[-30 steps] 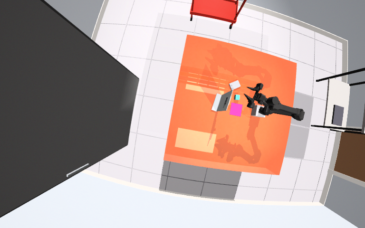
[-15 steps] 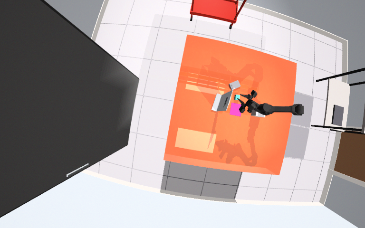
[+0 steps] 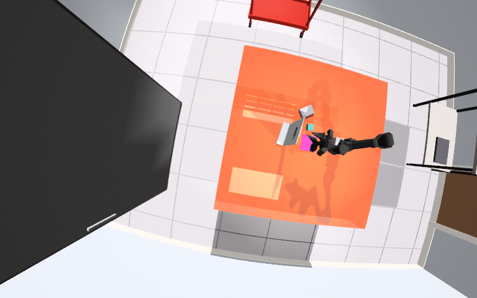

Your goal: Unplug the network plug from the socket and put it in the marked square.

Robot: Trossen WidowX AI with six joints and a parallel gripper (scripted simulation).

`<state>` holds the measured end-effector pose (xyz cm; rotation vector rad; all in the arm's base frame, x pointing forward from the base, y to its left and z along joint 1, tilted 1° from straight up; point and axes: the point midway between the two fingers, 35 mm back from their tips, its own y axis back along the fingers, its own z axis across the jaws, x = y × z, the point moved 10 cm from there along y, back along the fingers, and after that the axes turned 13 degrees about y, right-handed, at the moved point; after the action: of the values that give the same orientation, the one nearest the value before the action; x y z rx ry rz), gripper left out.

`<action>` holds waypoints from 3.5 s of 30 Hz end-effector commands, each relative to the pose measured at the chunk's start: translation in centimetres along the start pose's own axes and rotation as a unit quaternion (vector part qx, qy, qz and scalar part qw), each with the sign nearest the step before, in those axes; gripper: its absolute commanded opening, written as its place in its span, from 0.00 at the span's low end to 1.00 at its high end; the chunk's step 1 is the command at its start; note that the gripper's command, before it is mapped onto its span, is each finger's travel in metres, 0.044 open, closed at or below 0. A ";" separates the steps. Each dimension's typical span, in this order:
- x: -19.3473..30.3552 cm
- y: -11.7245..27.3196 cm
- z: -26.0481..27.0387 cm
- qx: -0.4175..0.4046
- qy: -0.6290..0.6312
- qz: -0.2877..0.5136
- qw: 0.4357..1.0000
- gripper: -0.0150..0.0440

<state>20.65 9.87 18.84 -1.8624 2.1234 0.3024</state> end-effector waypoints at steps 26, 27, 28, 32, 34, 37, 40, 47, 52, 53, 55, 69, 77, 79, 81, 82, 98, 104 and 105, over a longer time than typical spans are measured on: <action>1.5 6.9 5.2 -0.010 0.292 0.037 0.956 0.52; 1.5 6.8 5.2 -0.010 0.292 0.037 0.956 0.52; 1.4 6.6 5.2 -0.010 0.292 0.037 0.956 0.52; 0.9 5.1 5.4 -0.009 0.292 0.037 0.956 0.52; 0.8 4.3 5.4 -0.009 0.292 0.037 0.956 0.52; 0.6 3.0 5.5 -0.008 0.292 0.037 0.956 0.52; 0.5 1.7 5.6 -0.008 0.292 0.037 0.956 0.52; 0.4 0.9 5.7 -0.008 0.292 0.037 0.956 0.52; 0.2 0.1 5.7 -0.007 0.291 0.037 0.956 0.52; 0.2 0.0 5.7 -0.007 0.291 0.037 0.956 0.52; 0.1 -0.3 5.8 -0.007 0.291 0.037 0.956 0.52; -0.3 -2.5 5.9 -0.006 0.290 0.037 0.956 0.52; -0.5 -3.8 6.0 -0.005 0.291 0.037 0.956 0.52; -0.5 -4.2 6.0 -0.005 0.291 0.037 0.956 0.52; -0.5 -4.5 6.0 -0.005 0.291 0.037 0.956 0.52; -0.5 -4.7 6.0 -0.005 0.291 0.037 0.956 0.52; -0.6 -4.9 6.0 -0.005 0.291 0.037 0.956 0.28; -0.5 -4.9 6.0 -0.005 0.291 0.037 0.956 0.25; -0.5 -4.8 6.0 -0.005 0.291 0.037 0.956 0.25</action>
<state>25.97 11.76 13.61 -2.0570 2.5656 -0.2601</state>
